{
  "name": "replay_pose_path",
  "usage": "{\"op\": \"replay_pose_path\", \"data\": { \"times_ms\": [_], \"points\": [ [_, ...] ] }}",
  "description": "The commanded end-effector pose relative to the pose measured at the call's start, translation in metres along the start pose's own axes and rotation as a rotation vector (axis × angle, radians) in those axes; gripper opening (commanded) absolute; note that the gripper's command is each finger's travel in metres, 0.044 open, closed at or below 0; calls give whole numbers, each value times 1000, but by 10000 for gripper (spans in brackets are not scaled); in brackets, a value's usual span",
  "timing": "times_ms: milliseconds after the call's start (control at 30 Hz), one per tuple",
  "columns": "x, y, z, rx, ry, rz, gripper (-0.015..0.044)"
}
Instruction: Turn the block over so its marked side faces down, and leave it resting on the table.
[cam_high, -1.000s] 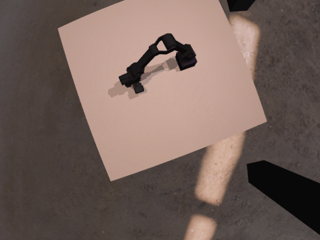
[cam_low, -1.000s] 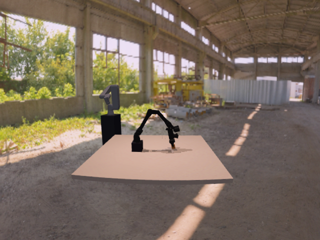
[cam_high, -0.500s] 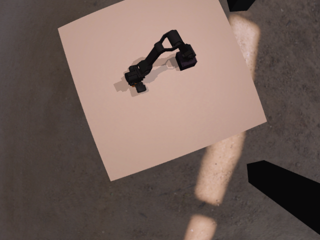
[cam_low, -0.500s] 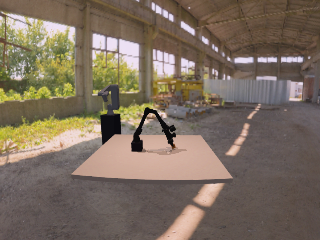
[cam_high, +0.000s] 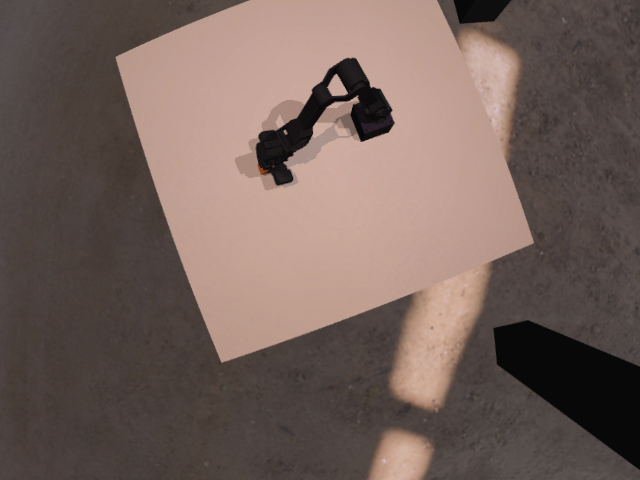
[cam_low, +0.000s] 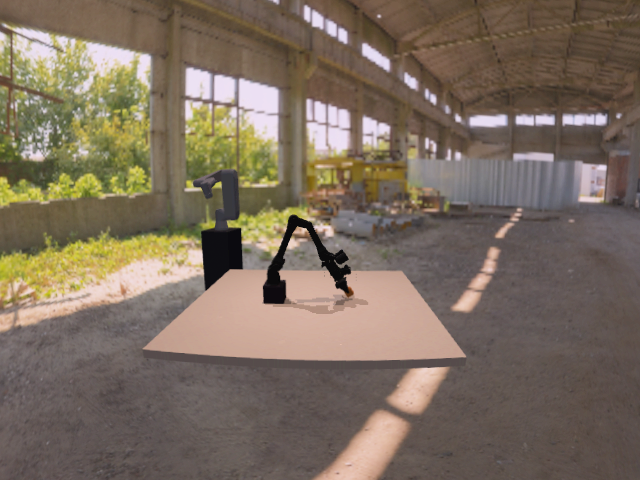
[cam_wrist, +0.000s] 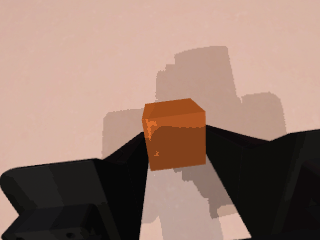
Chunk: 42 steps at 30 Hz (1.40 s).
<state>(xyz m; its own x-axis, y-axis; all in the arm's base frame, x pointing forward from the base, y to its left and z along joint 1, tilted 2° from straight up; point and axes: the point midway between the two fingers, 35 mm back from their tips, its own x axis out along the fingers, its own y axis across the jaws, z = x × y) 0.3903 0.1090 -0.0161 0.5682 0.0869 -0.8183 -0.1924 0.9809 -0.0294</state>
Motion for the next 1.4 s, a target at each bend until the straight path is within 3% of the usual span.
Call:
{"op": "replay_pose_path", "data": {
  "times_ms": [0,467,933,1367],
  "points": [
    [8,0,-4,-6,-43,-3,0],
    [26,1,-11,-8,-250,-1,0],
    [18,-1,-21,-6,-454,-3,0],
    [14,-1,-20,-6,-489,-3,0]
  ]
}}
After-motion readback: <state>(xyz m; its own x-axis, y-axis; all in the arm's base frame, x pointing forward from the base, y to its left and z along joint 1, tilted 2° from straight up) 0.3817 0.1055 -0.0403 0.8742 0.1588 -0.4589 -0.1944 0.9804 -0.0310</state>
